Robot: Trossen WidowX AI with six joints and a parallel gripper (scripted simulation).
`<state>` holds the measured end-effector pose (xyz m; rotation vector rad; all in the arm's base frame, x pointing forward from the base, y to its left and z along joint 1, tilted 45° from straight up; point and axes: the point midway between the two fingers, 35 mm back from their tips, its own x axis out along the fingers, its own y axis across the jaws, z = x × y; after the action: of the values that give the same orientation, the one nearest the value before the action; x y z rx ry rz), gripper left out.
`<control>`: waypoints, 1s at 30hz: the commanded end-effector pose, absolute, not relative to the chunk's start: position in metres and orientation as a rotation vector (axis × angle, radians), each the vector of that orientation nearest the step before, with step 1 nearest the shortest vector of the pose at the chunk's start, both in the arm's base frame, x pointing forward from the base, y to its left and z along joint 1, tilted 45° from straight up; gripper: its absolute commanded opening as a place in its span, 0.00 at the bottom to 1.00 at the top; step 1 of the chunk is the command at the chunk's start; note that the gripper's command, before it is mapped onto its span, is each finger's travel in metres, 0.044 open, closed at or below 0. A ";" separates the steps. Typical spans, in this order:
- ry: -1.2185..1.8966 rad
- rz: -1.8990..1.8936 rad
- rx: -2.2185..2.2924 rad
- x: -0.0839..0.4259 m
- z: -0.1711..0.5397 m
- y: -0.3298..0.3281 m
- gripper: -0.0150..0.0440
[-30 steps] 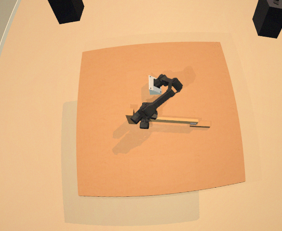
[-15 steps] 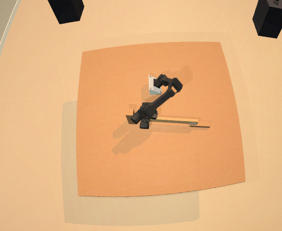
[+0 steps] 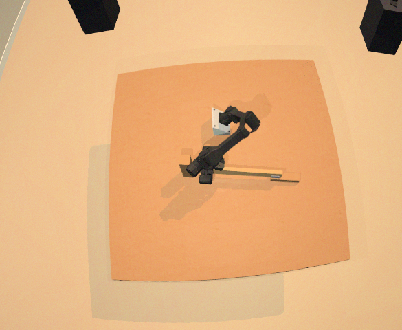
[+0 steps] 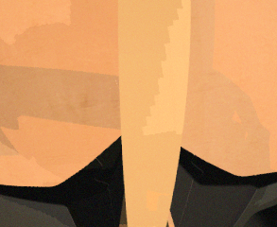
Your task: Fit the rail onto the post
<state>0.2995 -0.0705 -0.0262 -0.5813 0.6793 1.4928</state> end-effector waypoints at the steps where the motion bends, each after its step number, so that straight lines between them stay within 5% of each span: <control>1: 0.678 1.484 -0.587 0.302 -0.026 -0.074 0.25; 30: 0.678 1.484 -0.588 0.301 -0.032 -0.080 0.25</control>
<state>0.2985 -0.0733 -0.0318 -0.5733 0.6754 1.4962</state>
